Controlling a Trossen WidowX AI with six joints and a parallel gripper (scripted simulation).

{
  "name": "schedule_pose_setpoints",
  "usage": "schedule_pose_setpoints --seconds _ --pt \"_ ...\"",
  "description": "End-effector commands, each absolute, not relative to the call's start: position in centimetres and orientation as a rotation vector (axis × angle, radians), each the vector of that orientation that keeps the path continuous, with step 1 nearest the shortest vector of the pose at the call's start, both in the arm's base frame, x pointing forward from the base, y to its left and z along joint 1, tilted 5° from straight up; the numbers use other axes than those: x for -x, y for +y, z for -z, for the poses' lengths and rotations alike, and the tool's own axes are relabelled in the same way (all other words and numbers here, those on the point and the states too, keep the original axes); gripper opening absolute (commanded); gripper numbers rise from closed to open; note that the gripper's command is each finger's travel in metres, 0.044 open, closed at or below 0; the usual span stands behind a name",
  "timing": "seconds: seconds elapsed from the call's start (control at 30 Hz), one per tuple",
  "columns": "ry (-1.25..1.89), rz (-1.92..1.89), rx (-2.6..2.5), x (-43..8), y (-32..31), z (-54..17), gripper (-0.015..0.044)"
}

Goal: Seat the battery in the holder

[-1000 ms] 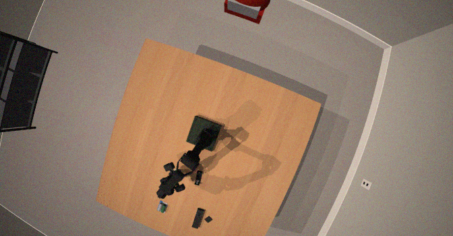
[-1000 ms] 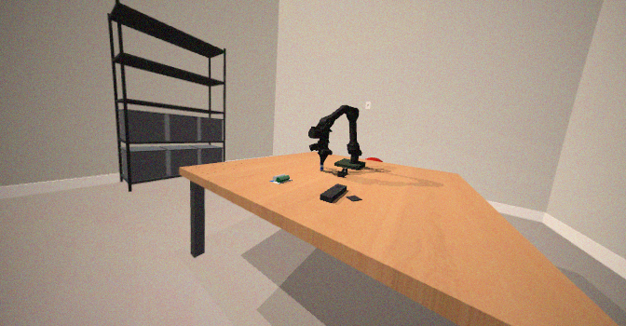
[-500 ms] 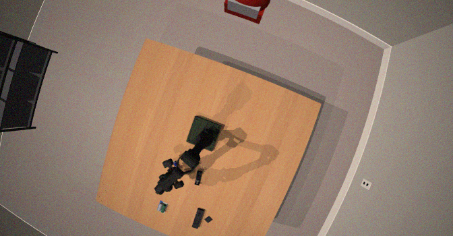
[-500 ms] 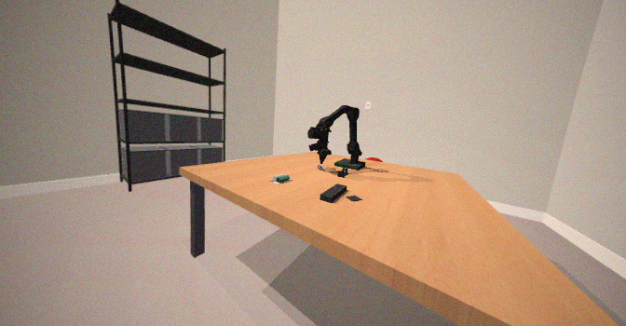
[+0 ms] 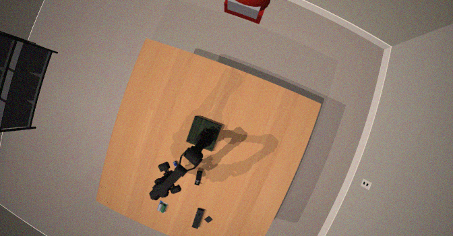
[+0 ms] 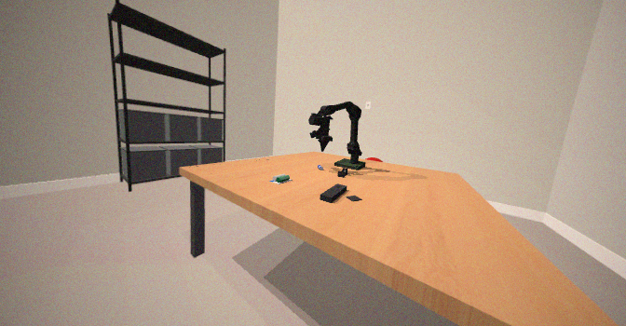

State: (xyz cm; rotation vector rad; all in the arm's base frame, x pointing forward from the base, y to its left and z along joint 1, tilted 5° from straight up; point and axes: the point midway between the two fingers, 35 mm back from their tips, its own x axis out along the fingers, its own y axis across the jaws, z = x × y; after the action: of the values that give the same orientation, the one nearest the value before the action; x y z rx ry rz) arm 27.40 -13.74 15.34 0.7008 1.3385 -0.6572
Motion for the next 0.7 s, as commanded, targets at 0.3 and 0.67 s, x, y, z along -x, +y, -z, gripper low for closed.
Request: schedule_pose_setpoints --seconds 0.3,0.67 --pt "1.377 0.559 -0.591 -27.3 -13.9 -14.8 0.0079" --pt "1.453 -0.195 0.250 -26.9 -14.8 -10.5 0.0237"
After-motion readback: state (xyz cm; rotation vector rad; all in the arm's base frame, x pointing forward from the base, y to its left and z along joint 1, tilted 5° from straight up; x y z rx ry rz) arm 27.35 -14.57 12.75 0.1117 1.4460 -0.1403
